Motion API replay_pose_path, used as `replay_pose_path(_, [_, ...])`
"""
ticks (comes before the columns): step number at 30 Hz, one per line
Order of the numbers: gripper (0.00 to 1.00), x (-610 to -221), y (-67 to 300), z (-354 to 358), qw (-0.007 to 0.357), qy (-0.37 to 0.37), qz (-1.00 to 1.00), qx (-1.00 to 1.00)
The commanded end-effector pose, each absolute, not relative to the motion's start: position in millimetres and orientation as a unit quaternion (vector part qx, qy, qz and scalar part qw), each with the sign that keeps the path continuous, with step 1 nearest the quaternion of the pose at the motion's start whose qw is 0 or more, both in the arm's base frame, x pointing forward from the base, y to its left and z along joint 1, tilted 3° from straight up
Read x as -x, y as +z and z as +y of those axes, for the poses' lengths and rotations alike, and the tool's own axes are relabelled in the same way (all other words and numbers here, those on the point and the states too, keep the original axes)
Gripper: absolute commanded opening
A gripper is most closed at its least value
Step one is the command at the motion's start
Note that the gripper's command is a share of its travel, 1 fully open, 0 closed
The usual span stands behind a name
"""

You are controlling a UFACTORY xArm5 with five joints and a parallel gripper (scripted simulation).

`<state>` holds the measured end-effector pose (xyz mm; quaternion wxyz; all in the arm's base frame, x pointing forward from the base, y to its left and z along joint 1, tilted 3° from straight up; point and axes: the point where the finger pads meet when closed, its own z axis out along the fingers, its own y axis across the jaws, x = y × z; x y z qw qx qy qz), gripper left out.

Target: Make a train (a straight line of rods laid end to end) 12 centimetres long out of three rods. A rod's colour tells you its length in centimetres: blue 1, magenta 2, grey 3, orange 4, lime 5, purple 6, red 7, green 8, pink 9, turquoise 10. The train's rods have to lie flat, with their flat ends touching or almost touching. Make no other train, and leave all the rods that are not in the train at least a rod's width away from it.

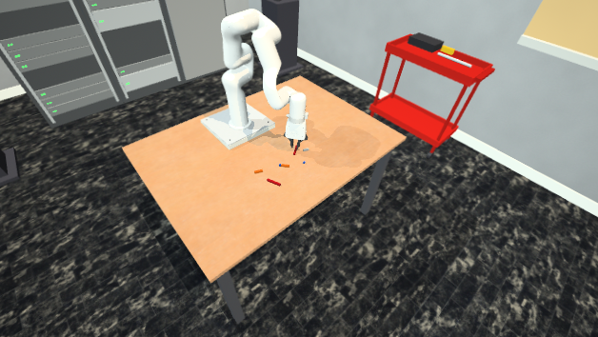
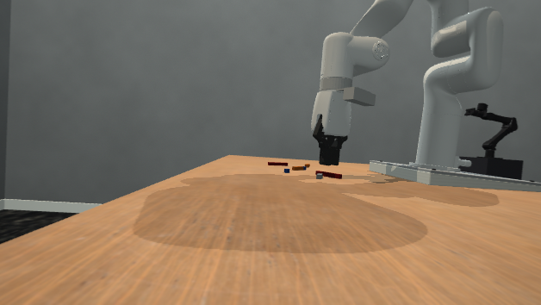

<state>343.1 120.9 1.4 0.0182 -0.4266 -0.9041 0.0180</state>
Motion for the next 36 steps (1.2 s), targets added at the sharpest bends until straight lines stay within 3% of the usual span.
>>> replay_pose_path(1, [0.24,-344.1,-4.0,121.6,0.017,0.017,-0.904,0.427])
replay_pose_path(36, [0.24,-343.7,-10.3,121.9,0.017,0.017,-0.904,0.427])
